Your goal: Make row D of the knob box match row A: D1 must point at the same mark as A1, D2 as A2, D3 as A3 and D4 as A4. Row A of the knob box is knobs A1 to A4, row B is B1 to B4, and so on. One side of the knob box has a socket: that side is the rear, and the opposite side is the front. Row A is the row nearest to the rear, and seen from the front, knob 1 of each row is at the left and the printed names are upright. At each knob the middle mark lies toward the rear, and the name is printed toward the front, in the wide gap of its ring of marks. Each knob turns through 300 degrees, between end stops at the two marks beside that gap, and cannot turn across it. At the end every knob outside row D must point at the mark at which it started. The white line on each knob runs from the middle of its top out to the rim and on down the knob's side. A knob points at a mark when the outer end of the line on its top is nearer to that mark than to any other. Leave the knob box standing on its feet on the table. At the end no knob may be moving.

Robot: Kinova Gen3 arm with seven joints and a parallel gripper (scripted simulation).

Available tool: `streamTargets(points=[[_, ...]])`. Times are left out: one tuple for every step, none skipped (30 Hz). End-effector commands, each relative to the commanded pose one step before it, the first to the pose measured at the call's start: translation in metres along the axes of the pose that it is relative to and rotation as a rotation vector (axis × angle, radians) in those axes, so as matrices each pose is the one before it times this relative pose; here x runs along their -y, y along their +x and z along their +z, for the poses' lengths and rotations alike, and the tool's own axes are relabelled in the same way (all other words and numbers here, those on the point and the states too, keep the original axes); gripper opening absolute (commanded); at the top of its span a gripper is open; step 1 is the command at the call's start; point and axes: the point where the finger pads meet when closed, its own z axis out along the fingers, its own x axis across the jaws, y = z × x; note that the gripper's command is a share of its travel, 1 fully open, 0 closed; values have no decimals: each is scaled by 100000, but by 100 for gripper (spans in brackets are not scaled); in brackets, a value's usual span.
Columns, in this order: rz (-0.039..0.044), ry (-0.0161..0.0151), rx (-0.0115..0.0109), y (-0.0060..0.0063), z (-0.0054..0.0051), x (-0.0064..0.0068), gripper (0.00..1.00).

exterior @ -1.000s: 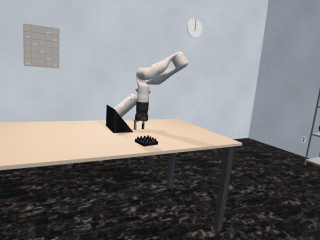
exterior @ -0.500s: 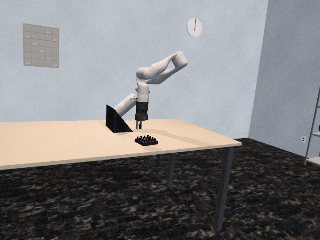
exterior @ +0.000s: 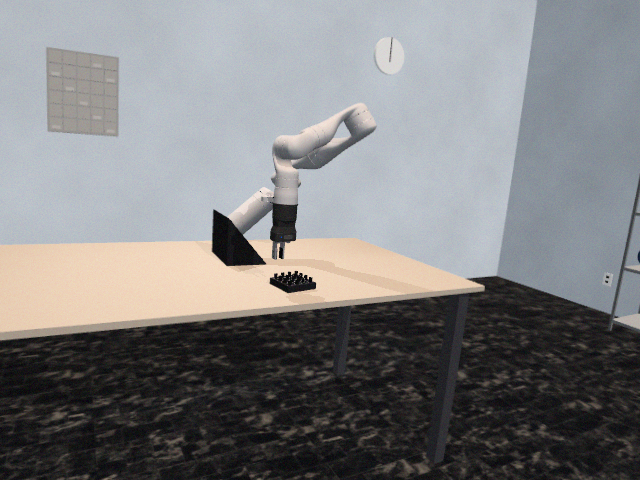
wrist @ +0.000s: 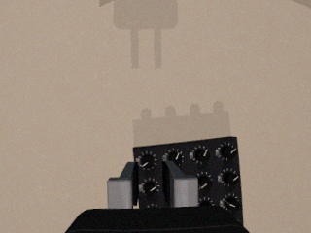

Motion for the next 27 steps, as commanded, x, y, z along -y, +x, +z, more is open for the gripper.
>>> streamTargets(points=[[-1270,-283,933,-335,-277,-94,46],[0,0,0,0,0,0,46],[0,0,0,0,0,0,46],[0,0,0,0,0,0,46],[0,0,0,0,0,0,46],[0,0,0,0,0,0,46],[0,0,0,0,0,0,46],[0,0,0,0,0,0,46],[0,0,0,0,0,0,46],[0,0,0,0,0,0,46],[0,0,0,0,0,0,46],[0,0,0,0,0,0,46],[-3,0,0,0,1,0,46],[-9,0,0,0,2,0,46],[-17,0,0,0,3,0,46],[-26,0,-1,0,5,0,46],[-38,1,-1,0,7,0,46],[-51,1,-1,0,9,0,46],[-65,1,-2,0,12,1,46],[-81,1,-2,0,15,1,46],[-97,2,-3,0,18,1,46],[-98,13,-14,4,24,11,46],[0,0,0,0,0,0,46],[0,0,0,0,0,0,46],[-108,19,-19,6,29,15,46],[-122,21,-22,7,33,17,46],[-136,24,-24,8,37,20,46]])
